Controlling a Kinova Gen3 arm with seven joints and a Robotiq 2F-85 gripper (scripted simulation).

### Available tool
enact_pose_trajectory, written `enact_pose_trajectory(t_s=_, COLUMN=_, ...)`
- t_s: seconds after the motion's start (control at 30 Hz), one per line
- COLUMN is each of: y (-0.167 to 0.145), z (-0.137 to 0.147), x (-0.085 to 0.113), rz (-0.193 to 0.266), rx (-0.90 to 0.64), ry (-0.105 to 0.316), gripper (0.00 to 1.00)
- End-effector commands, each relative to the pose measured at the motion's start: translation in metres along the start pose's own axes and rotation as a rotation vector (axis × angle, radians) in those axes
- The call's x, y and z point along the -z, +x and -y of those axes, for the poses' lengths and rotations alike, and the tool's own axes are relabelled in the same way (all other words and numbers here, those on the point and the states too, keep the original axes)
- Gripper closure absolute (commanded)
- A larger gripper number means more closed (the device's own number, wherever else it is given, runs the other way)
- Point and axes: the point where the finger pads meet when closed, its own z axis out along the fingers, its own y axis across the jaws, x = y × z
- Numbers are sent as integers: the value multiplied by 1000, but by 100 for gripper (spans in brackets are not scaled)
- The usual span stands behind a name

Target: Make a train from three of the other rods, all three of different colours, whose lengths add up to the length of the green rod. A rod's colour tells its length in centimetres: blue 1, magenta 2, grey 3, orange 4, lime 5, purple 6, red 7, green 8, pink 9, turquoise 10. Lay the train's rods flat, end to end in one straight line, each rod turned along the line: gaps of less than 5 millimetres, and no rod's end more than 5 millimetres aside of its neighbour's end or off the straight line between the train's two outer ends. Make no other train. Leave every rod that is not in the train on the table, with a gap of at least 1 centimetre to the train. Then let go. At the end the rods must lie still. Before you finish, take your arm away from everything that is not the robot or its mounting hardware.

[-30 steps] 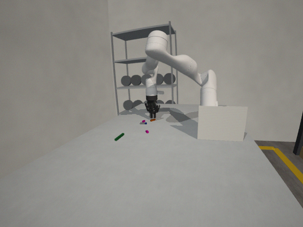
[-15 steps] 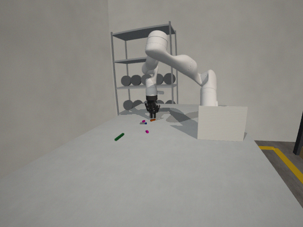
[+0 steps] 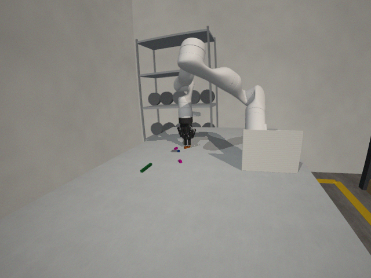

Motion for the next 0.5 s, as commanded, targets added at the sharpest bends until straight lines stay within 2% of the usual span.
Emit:
enact_pose_trajectory(t_s=0.0, y=0, z=0, x=-2, rz=-1, rx=-1, ry=-1, gripper=76)
enact_pose_trajectory(t_s=0.47, y=0, z=0, x=-12, rz=-1, rx=-1, ry=-1, gripper=76)
